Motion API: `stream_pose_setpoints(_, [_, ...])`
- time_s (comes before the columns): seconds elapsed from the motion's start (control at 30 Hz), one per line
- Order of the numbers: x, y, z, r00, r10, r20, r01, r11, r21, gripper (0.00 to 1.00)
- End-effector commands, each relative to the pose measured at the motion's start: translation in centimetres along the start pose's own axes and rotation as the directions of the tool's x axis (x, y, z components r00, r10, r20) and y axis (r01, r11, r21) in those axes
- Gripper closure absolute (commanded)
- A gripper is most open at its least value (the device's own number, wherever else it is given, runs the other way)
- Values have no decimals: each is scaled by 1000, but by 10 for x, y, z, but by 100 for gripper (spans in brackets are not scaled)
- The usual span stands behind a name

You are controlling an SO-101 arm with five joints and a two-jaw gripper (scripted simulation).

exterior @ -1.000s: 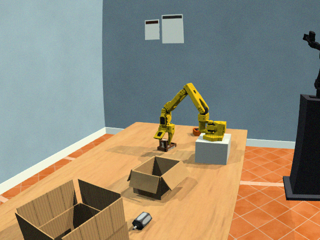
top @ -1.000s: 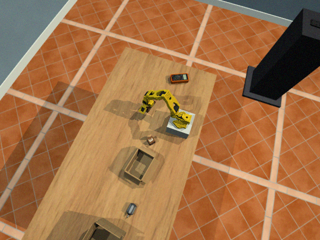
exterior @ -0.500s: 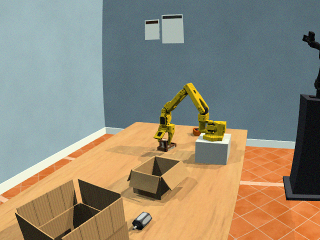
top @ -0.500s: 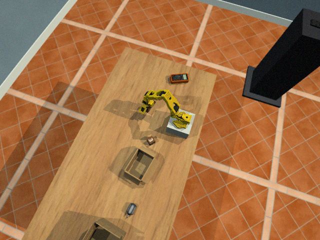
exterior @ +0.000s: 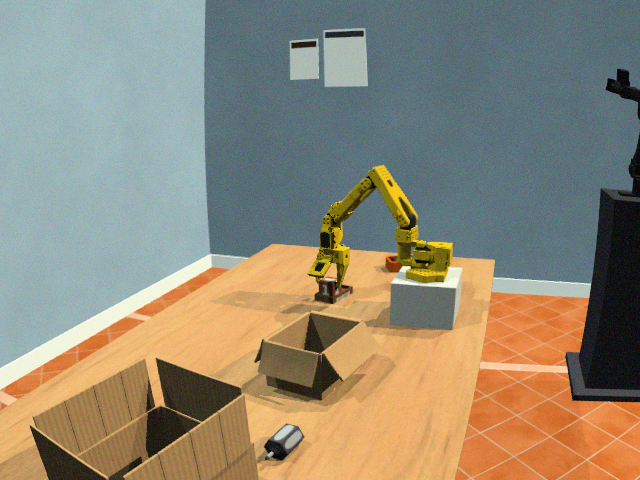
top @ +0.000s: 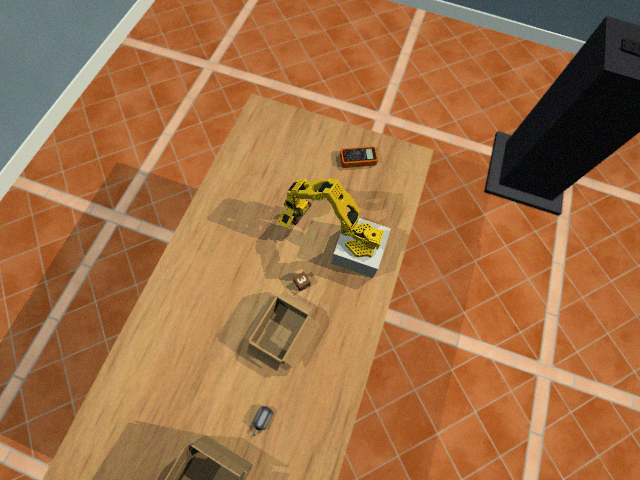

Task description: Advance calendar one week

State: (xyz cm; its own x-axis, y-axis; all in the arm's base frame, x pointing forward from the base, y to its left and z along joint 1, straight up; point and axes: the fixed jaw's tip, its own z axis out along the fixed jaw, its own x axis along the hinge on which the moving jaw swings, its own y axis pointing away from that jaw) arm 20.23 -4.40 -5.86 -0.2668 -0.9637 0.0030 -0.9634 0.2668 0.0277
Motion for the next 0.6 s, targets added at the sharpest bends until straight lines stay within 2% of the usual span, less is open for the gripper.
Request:
stream_pose_setpoints(0.0, [1, -5, -14, 1000, 1, 3, -1, 1000, 19, 64])
stream_pose_setpoints(0.1, [1, -5, -26, 1000, 1, 3, -1, 1000, 19, 64])
stream_pose_setpoints(0.17, [1, -5, -26, 1000, 1, 3, -1, 1000, 19, 64])
stream_pose_setpoints(0.4, [1, -3, -48, 1000, 1, 3, -1, 1000, 19, 64])
stream_pose_setpoints(0.57, [1, -2, -55, 1000, 1, 3, -1, 1000, 19, 64])
